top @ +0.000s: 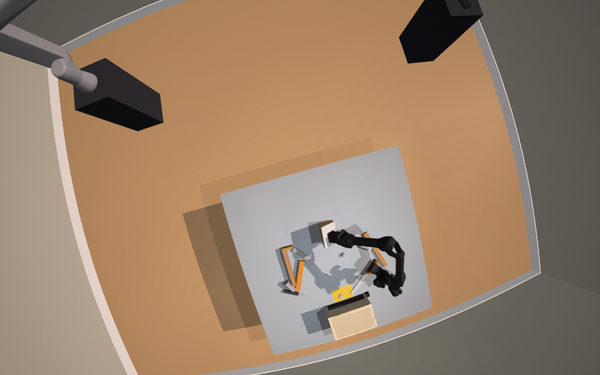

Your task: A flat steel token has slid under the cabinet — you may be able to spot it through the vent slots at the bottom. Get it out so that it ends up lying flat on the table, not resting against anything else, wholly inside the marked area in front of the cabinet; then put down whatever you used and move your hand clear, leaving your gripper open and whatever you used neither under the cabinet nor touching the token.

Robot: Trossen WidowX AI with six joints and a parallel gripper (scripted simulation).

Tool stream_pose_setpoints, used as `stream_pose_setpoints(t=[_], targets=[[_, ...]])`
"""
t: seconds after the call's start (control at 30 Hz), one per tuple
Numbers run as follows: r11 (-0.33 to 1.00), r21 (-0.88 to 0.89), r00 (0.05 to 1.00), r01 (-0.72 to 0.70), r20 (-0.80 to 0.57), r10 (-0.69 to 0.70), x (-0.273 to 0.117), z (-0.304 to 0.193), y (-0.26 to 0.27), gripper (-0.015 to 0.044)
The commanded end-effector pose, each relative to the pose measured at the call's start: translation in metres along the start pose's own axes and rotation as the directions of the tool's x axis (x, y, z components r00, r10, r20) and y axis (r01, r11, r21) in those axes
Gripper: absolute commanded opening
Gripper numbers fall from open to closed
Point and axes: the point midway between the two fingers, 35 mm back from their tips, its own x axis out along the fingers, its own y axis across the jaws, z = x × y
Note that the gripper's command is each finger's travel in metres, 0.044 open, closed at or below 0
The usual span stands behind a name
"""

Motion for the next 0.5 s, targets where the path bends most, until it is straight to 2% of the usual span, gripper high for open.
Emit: stream_pose_setpoints(t=[0.0, 0.17, 0.27, 0.47], targets=[[1.000, 0.011, 1.000, 0.002, -0.010, -0.002, -0.004, -0.007, 0.003, 0.0131], [1.000, 0.011, 1.000, 0.001, -0.010, -0.001, 0.016, 0.005, 0.004, 0.0263], [1.000, 0.011, 1.000, 0.001, -0.010, -0.001, 0.034, 0.014, 0.003, 0.0270], [1.000, 0.011, 1.000, 0.001, -0.010, -0.001, 0.036, 0.015, 0.003, 0.0270]])
